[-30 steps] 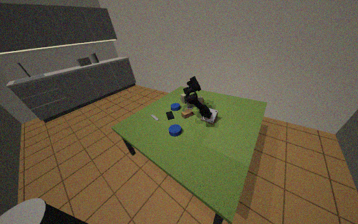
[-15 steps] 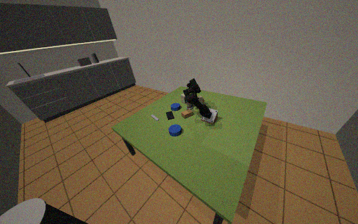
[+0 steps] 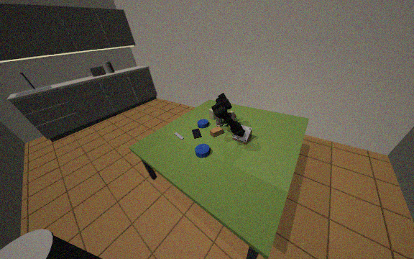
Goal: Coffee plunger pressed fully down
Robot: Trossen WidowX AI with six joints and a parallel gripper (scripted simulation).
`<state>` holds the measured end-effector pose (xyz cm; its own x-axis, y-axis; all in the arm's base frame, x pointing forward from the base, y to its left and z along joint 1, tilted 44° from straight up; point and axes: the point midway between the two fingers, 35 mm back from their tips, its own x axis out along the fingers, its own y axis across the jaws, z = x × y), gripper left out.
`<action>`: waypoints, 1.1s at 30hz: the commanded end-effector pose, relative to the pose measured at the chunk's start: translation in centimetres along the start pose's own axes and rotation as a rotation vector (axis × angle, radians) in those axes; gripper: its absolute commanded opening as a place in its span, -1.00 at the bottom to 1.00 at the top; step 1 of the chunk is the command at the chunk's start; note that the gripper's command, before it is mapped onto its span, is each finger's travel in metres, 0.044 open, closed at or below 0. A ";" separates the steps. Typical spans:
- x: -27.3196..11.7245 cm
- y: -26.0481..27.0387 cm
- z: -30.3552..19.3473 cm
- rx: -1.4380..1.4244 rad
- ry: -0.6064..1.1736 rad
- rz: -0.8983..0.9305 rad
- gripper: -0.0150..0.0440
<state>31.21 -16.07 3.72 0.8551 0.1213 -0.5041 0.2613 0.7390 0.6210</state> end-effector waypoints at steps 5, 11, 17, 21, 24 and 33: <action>1.0 0.1 -2.3 0.042 0.067 0.010 -0.09; 1.1 0.0 -2.2 0.042 0.067 0.010 -0.09; 1.1 -0.1 -2.1 0.042 0.066 0.011 -0.09; 1.1 -0.1 -2.1 0.042 0.066 0.011 -0.09; 1.1 -0.2 -2.0 0.042 0.066 0.011 -0.09; 1.1 -0.3 -2.0 0.041 0.066 0.011 -0.09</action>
<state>31.26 -15.30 2.27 0.8365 0.1531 -0.5261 0.2705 0.7197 0.6395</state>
